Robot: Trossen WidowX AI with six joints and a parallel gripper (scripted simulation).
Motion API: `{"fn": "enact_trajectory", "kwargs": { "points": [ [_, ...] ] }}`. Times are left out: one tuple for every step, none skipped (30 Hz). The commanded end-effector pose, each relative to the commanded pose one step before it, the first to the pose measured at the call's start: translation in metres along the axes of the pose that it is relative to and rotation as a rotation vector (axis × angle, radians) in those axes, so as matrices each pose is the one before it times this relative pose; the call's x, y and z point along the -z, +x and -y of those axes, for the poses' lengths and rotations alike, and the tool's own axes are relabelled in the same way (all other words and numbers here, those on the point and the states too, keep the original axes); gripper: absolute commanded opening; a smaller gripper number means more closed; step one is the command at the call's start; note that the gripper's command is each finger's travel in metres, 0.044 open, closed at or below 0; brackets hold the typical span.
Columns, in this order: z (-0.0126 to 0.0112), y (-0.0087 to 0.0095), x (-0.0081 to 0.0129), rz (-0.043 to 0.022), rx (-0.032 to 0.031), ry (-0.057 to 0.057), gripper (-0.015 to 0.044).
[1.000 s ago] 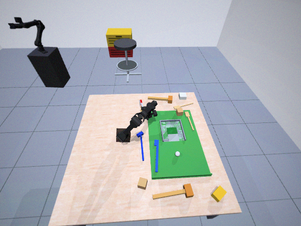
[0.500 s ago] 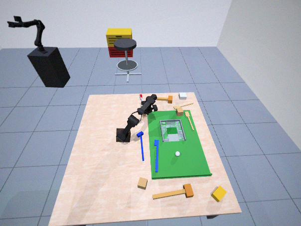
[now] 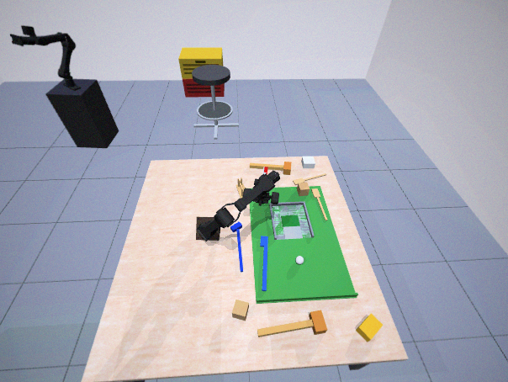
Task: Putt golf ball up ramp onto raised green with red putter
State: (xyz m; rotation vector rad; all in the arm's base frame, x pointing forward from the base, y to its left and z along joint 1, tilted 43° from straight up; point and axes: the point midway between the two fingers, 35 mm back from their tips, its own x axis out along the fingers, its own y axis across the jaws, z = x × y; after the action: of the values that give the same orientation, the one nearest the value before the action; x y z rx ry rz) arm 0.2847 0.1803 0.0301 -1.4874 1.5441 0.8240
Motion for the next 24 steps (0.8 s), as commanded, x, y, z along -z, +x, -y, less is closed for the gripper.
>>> {"fn": "enact_trajectory", "kwargs": {
  "points": [
    [0.02115,-0.01326,0.03105,-0.00399,0.02932,0.1474,0.0000],
    [0.00594,-0.00281,0.00755,-0.00177,0.00683,0.0363,0.0000],
    [0.00603,-0.00271,0.00753,-0.00194,0.00687,0.0364,0.0000],
    [0.00613,-0.00262,0.00751,-0.00210,0.00692,0.0364,0.0000],
    [0.00623,-0.00253,0.00749,-0.00226,0.00699,0.0365,0.0000],
    [0.00632,-0.00243,0.00746,-0.00243,0.00706,0.0366,0.0000],
    [0.00641,-0.00234,0.00743,-0.00259,0.00713,0.0366,0.0000],
    [0.00650,-0.00225,0.00740,-0.00275,0.00722,0.0367,0.0000],
    [0.00659,-0.00216,0.00737,-0.00290,0.00731,0.0367,0.0000],
    [0.00668,-0.00208,0.00733,-0.00306,0.00741,0.0367,0.0000],
    [0.00676,-0.00199,0.00729,-0.00321,0.00752,0.0368,0.0000],
    [0.00684,-0.00191,0.00725,-0.00336,0.00764,0.0368,0.0000],
    [0.00692,-0.00182,0.00721,-0.00350,0.00776,0.0368,0.0000],
    [0.00603,-0.00147,0.00659,-0.00056,0.00471,0.0384,0.0000],
    [0.00614,-0.00143,0.00654,-0.00068,0.00486,0.0386,0.0000],
    [0.00622,-0.00139,0.00647,-0.00079,0.00500,0.0386,0.0000],
    [0.00641,-0.00138,0.00644,-0.00126,0.00557,0.0383,0.0000],
    [0.00672,-0.00141,0.00646,-0.00214,0.00663,0.0376,0.0000],
    [0.00662,-0.00132,0.00623,-0.00218,0.00662,0.0366,0.0000],
    [0.00572,-0.00109,0.00525,-0.00193,0.00577,0.0313,0.0000],
    [0.00467,-0.00085,0.00419,-0.00160,0.00474,0.0253,0.0000],
    [0.00500,-0.00092,0.00419,-0.00285,0.00638,0.0233,0.0000],
    [0.00623,-0.00111,0.00519,-0.00360,0.00803,0.0289,0.0000],
    [0.00713,-0.00124,0.00575,-0.00476,0.00999,0.0310,0.0000]
  ]
}}
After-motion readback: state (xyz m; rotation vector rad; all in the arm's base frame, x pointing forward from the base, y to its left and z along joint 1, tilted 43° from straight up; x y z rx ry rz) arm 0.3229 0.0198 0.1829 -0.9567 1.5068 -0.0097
